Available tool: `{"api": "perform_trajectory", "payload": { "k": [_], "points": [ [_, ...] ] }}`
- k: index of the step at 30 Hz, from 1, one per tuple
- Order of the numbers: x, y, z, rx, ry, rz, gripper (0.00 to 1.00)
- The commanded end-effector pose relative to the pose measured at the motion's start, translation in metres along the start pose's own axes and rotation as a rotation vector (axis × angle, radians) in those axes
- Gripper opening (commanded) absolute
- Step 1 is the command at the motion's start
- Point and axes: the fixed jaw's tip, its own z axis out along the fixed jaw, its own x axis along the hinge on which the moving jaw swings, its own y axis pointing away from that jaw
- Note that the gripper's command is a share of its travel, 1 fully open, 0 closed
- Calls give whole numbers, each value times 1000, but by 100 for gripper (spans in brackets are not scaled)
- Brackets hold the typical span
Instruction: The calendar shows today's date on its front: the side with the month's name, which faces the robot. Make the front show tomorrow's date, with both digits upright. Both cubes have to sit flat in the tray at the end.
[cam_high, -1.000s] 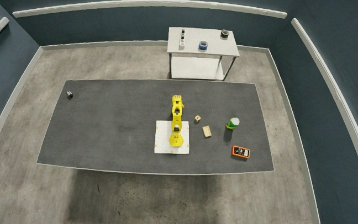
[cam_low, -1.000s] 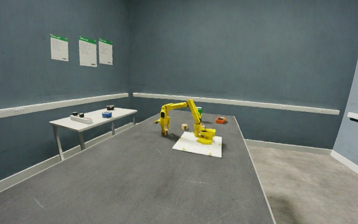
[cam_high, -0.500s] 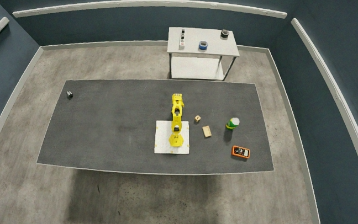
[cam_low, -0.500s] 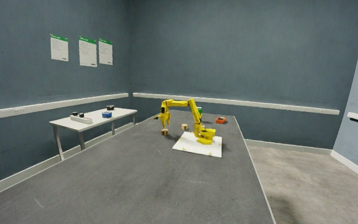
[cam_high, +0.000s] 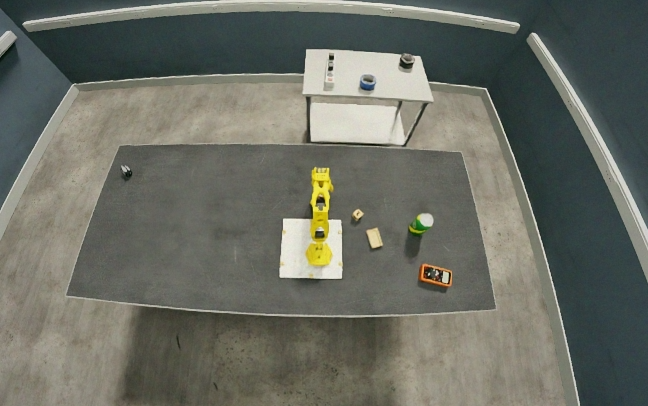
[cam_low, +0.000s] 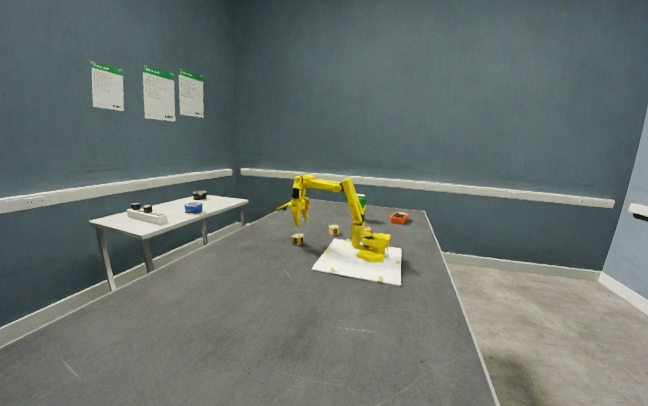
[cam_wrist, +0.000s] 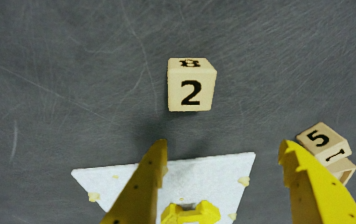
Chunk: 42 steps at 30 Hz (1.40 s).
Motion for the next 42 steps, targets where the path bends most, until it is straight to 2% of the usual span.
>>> {"api": "perform_trajectory", "payload": {
  "k": [1,16,20,24,29,31,37,42],
  "points": [
    [-1,2,-5,-3,-18,4,36],
    [-1,2,-5,-3,-19,4,36],
    [-2,2,-11,-6,-47,4,36],
    [-5,2,-27,-13,-122,4,36],
    [-7,2,-58,-27,-267,4,35],
    [-7,2,-58,-27,-267,4,35],
    [-4,2,-94,-43,-434,4,35],
    [-1,1,-109,-50,-506,4,35]
  ]
}}
